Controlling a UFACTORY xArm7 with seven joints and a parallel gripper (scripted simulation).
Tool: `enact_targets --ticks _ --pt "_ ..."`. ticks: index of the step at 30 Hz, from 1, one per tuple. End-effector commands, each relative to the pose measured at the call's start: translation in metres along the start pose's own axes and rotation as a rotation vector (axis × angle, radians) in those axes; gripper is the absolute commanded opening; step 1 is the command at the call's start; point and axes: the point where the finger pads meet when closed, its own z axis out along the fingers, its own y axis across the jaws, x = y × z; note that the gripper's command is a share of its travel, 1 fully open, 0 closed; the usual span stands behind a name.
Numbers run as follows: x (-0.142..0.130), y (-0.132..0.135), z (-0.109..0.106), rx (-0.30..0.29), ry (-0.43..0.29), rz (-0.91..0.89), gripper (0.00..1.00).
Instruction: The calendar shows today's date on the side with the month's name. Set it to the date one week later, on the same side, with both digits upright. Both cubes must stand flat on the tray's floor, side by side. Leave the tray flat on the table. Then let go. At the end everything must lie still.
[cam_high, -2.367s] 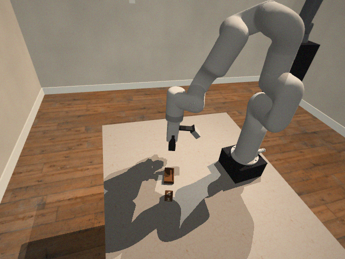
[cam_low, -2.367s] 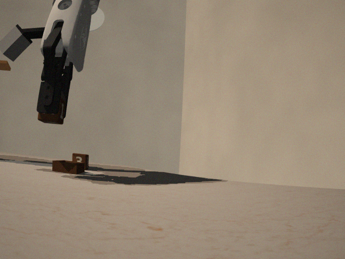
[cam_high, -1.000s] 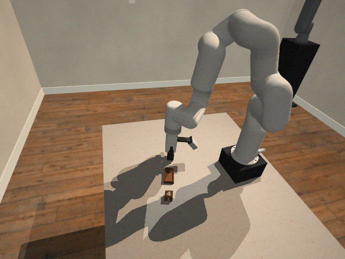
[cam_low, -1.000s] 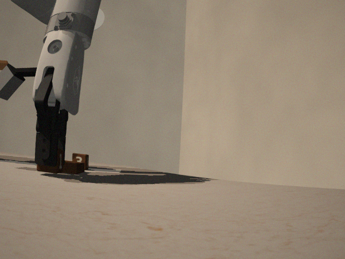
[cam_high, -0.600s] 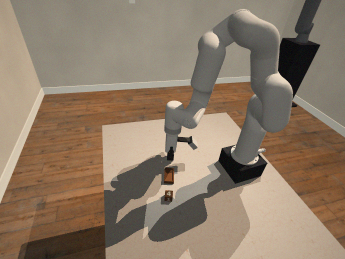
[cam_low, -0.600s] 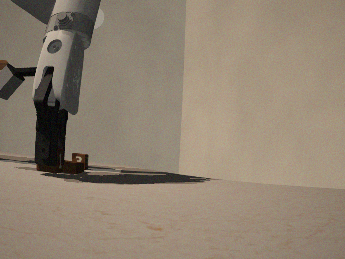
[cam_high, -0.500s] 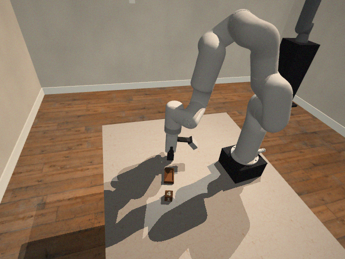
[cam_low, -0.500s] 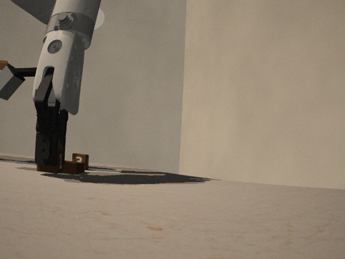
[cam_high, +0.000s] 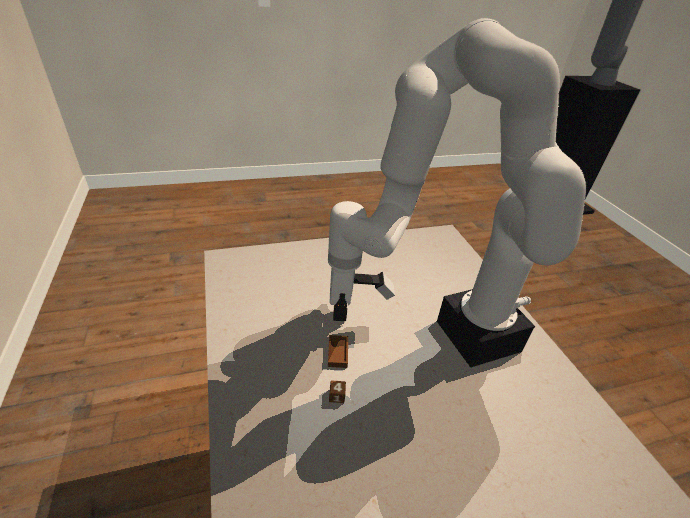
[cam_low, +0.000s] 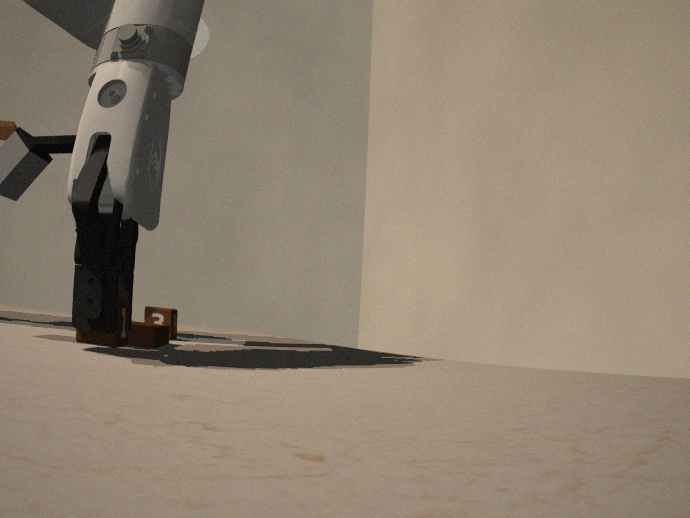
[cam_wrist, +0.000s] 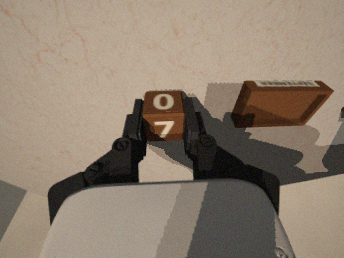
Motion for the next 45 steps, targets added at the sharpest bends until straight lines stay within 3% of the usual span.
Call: enact_targets --ticks 1,45 --pt "-0.0021 0.0000 -0.0008 0.000 -0.003 0.000 0.29" --pt "-0.0023 0.0000 0.0032 0.000 -0.003 0.000 0.29"
